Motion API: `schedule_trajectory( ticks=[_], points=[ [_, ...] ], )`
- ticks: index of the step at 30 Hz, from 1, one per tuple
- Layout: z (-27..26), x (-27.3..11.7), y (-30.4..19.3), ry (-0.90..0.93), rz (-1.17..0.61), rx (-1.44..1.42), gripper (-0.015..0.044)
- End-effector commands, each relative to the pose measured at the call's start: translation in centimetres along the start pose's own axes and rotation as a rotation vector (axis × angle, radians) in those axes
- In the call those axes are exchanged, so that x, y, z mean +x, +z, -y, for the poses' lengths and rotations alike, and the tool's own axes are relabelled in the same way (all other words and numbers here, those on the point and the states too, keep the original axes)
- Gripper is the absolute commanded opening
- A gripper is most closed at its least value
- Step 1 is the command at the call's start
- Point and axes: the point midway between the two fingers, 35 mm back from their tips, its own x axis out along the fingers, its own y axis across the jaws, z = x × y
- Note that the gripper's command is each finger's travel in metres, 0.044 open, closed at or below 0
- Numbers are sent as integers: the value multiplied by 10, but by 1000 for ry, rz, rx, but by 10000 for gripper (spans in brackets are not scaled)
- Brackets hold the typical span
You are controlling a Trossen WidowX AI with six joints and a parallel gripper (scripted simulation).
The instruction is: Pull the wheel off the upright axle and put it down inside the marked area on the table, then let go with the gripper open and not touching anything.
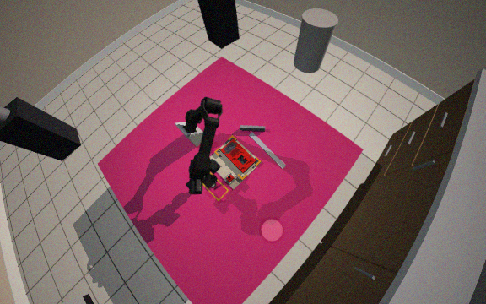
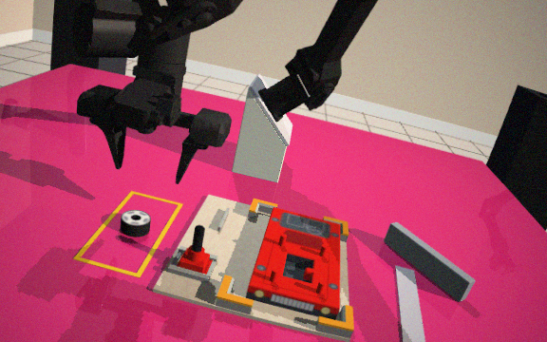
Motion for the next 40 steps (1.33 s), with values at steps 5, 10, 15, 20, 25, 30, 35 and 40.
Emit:
schedule_trajectory(
  ticks=[5, 10, 15, 20, 25, 30, 35, 40],
  points=[
    [-26, -37, -61, 0, -4, 4, 440],
    [-28, -40, -66, 0, -5, 4, 440],
    [-28, -40, -66, 0, -5, 4, 440],
    [-28, -40, -66, 0, -5, 4, 440],
    [-28, -40, -66, 0, -5, 4, 440],
    [-28, -40, -66, 0, -5, 4, 440],
    [-28, -40, -66, 0, -5, 4, 440],
    [-28, -40, -66, 0, -5, 4, 440]
  ],
)
